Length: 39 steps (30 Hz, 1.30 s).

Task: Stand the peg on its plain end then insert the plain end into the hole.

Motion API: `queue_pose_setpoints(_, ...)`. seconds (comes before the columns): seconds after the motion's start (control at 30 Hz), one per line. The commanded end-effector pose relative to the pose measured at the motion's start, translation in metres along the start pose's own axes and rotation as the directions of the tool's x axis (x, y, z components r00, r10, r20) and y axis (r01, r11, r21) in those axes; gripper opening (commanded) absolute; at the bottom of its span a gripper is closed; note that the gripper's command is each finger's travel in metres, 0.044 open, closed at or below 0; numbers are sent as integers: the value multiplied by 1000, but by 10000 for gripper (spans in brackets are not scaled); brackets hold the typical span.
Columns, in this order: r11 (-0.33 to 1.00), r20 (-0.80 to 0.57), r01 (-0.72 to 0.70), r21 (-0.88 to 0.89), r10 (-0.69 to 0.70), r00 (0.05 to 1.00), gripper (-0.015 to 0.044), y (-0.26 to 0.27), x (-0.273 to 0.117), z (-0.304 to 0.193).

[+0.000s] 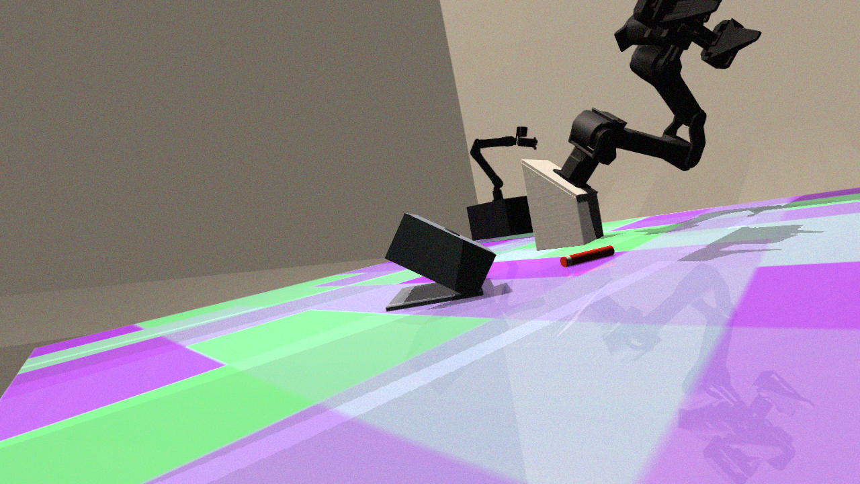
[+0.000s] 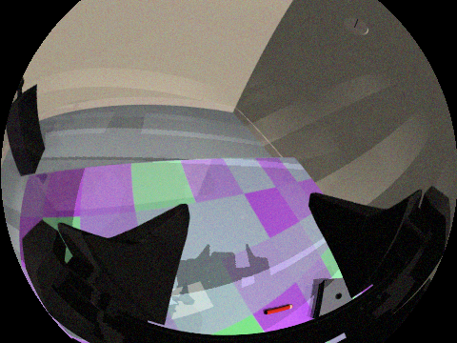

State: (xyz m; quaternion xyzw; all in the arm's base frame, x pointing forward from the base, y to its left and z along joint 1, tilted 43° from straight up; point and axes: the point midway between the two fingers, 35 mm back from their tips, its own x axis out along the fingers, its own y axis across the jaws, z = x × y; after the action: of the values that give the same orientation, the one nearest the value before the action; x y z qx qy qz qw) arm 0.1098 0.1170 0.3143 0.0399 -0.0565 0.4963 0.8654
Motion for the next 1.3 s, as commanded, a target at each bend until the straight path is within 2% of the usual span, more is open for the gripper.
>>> queue_pose_setpoints(0.0,1000,0,1,5,-1,1000,426,-1,0,0)
queue_pose_setpoints(0.03,1000,-1,4,20,-4,1000,440,-3,1,1)
queue_pose_setpoints(0.53,890,-98,109,442,-73,993,440,-73,25,-9)
queue_pose_setpoints(0.97,690,-256,254,678,-101,961,440,-118,47,-39)
queue_pose_setpoints(1.27,502,-426,399,767,-67,902,440,-149,60,-84)
